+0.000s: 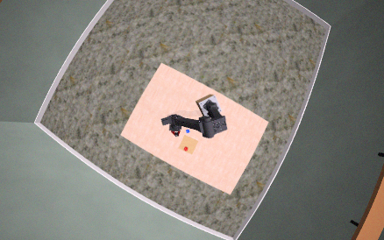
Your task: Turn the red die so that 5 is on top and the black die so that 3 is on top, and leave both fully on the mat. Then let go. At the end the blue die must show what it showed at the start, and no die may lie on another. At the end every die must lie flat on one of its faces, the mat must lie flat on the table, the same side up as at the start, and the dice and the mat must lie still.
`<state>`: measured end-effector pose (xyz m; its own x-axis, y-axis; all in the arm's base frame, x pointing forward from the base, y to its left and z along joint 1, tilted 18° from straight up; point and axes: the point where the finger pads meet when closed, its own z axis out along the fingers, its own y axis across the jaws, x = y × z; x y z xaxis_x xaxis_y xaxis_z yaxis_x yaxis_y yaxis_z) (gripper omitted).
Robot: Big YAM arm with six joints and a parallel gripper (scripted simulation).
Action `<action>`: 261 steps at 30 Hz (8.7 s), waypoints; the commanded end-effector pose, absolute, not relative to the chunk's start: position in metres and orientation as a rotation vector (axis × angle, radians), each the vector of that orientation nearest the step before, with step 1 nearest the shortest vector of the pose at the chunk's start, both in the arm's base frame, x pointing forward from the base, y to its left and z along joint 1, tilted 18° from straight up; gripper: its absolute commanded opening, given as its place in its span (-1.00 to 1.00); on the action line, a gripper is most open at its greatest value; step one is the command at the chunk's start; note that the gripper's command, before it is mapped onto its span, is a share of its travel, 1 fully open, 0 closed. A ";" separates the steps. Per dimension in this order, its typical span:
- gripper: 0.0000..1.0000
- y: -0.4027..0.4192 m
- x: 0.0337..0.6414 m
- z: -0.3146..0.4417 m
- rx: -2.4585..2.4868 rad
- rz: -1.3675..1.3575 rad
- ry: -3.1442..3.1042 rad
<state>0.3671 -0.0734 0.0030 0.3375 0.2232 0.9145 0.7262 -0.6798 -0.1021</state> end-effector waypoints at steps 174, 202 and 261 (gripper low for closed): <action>-0.51 -0.048 0.381 -0.075 -2.097 -1.324 -0.842; -0.36 -0.048 0.381 -0.075 -2.097 -1.324 -0.842; -0.13 -0.066 0.383 -0.062 -2.108 -1.363 -0.849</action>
<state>0.3755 -0.0498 -0.0734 0.3404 0.2197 0.9143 0.7275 -0.6776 -0.1080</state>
